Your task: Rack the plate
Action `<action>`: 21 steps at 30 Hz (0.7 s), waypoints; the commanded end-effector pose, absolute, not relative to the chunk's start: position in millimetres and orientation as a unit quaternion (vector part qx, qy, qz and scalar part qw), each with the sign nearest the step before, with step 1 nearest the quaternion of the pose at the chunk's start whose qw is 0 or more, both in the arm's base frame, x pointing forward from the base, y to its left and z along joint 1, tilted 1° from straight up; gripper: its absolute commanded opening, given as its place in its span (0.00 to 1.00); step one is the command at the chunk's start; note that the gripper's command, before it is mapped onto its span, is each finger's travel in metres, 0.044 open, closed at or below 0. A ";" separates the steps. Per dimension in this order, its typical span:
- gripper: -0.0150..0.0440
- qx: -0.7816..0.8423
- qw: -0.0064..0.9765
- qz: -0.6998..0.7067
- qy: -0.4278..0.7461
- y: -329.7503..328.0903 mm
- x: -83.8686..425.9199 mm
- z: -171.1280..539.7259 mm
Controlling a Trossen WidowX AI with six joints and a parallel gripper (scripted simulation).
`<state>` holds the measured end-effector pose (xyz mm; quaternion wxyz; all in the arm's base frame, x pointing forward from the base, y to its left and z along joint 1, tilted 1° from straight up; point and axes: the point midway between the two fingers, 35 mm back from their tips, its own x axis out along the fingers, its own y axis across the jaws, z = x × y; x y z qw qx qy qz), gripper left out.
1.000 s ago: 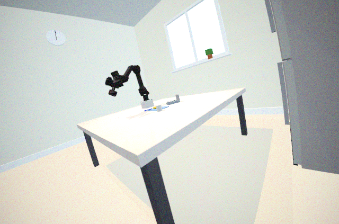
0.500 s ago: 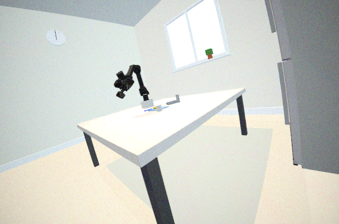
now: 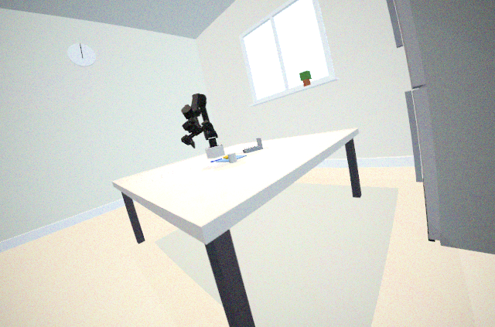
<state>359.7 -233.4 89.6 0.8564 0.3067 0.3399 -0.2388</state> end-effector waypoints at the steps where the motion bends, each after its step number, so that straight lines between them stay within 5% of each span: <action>1: 0.93 0.273 0.853 -0.217 0.388 -212.8 361.8 77.2; 21: 0.93 0.094 0.800 -0.076 0.588 -113.3 340.3 35.5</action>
